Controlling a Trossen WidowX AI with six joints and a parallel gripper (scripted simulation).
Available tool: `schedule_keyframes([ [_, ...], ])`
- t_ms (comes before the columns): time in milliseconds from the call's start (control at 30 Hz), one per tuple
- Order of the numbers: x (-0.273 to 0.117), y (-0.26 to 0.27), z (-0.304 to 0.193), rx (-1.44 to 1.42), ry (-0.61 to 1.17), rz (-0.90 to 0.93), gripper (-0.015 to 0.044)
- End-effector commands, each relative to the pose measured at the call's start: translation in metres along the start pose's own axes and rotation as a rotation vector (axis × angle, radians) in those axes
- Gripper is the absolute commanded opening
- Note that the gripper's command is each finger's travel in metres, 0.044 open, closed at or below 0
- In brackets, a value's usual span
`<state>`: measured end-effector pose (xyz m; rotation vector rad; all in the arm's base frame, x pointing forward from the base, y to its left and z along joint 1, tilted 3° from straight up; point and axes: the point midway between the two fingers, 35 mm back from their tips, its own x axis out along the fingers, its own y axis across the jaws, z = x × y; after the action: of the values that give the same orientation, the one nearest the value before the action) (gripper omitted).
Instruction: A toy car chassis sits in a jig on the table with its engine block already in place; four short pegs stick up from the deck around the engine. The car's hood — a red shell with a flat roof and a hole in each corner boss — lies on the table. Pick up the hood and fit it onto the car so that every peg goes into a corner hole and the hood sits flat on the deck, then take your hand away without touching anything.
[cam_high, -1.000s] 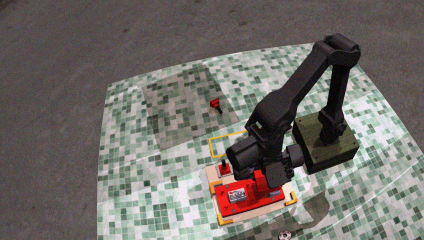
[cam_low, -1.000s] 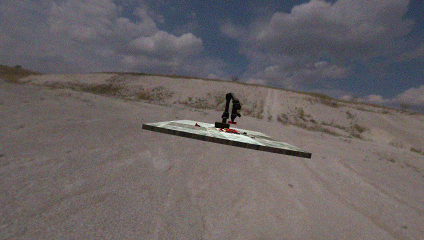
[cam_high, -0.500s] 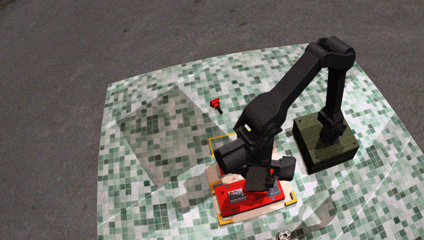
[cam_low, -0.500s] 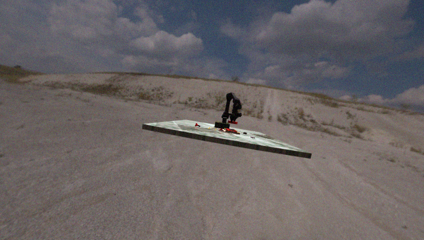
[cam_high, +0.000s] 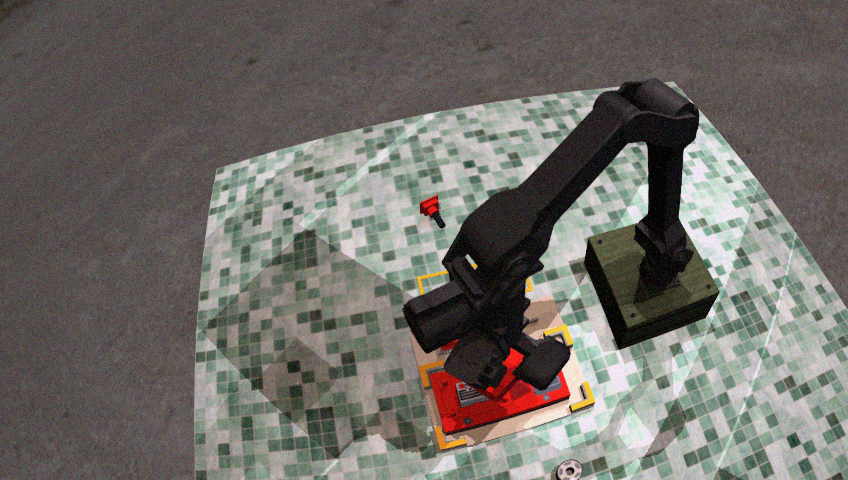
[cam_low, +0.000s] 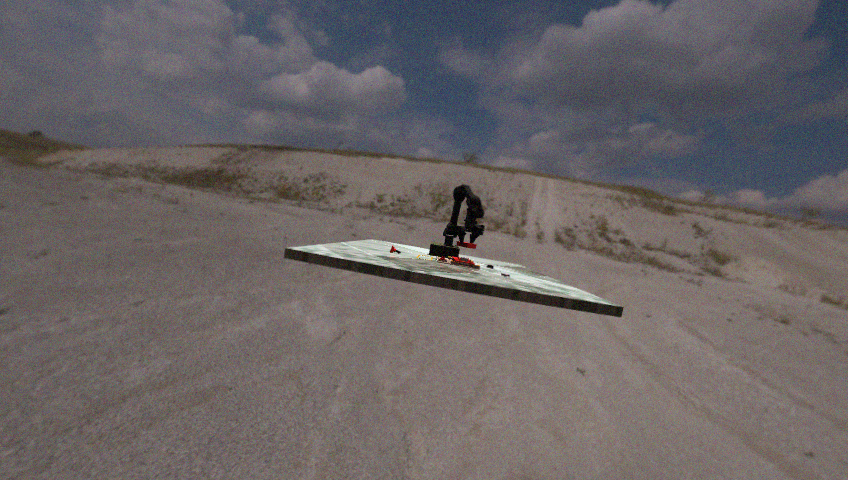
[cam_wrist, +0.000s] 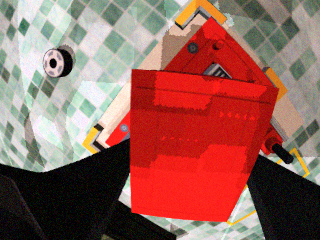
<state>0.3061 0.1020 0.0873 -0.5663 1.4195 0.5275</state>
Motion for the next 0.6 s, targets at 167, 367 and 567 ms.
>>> schedule_keyframes([
  [167,0.001,-0.01,0.011,0.248,0.003,-0.001,0.0],
  [367,0.001,-0.016,0.019,0.42,0.003,-0.002,0.0],
  [567,0.002,-0.023,0.026,0.592,0.002,-0.004,0.0],
])
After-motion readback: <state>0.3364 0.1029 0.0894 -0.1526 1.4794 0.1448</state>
